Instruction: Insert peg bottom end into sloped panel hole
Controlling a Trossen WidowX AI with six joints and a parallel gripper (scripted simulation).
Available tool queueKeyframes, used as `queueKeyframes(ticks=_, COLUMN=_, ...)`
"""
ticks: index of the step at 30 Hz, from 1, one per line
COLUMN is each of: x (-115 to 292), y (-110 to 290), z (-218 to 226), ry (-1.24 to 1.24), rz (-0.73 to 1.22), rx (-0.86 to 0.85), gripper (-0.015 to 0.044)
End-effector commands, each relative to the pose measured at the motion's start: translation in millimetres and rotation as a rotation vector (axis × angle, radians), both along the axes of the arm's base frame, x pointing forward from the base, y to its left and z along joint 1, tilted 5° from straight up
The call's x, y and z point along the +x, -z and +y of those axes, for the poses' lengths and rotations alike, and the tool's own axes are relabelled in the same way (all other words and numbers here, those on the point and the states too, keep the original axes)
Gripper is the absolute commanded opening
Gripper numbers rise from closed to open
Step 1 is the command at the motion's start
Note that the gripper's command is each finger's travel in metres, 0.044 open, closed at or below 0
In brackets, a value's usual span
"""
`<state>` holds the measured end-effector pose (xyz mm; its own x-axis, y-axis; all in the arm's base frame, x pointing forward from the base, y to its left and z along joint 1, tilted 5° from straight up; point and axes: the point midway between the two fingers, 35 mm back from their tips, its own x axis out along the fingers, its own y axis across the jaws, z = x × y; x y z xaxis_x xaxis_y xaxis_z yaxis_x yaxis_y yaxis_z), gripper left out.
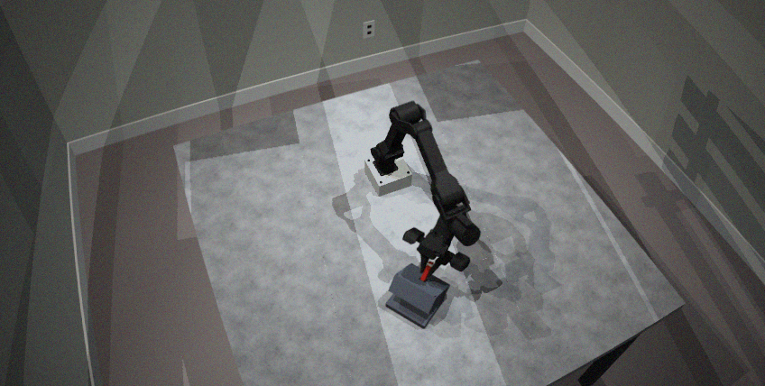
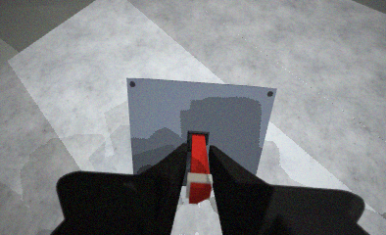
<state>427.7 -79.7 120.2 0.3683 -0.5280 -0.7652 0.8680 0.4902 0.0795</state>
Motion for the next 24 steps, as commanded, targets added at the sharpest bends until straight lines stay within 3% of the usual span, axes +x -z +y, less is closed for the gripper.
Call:
queueKeyframes(ticks=1, x=0, y=0, z=0, ry=0.0, rz=0.0, rx=0.0, gripper=0.0184)
queueKeyframes(ticks=11, x=-2, y=-5, z=4, ry=0.0, rz=0.001, rx=0.001, gripper=0.044)
queueKeyframes(ticks=24, x=-11, y=-30, z=23, ry=-0.002, rz=0.005, rx=0.005, gripper=0.044)
